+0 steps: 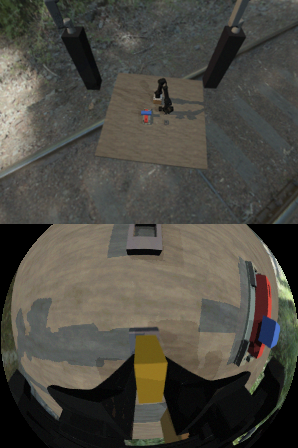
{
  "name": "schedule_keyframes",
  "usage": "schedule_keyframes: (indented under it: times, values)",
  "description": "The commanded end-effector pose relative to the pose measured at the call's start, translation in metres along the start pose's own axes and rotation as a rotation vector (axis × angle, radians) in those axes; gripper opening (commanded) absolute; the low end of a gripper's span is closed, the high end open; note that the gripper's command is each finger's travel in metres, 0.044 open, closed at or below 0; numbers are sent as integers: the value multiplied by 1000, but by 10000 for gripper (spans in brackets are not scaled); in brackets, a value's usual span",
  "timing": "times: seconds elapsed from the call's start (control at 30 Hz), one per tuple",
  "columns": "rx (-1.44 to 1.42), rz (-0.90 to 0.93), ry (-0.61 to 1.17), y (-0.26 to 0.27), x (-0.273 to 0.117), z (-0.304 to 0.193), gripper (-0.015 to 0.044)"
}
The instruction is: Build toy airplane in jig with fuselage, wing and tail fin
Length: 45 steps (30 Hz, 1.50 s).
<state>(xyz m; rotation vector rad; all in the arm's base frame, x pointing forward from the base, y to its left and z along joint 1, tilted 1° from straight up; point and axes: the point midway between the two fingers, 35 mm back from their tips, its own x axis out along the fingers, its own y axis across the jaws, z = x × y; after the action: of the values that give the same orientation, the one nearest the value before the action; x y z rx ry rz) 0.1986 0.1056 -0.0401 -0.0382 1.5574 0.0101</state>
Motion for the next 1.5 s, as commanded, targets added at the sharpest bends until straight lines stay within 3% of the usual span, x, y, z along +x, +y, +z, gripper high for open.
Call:
schedule_keyframes:
  times: [0.0,1.27,1.47]
  values:
    - [-2,-10,-7,0,-11,4,0]
    - [1,10,-14,0,-124,1,0]
    - [1,10,-15,-2,-125,3,0]
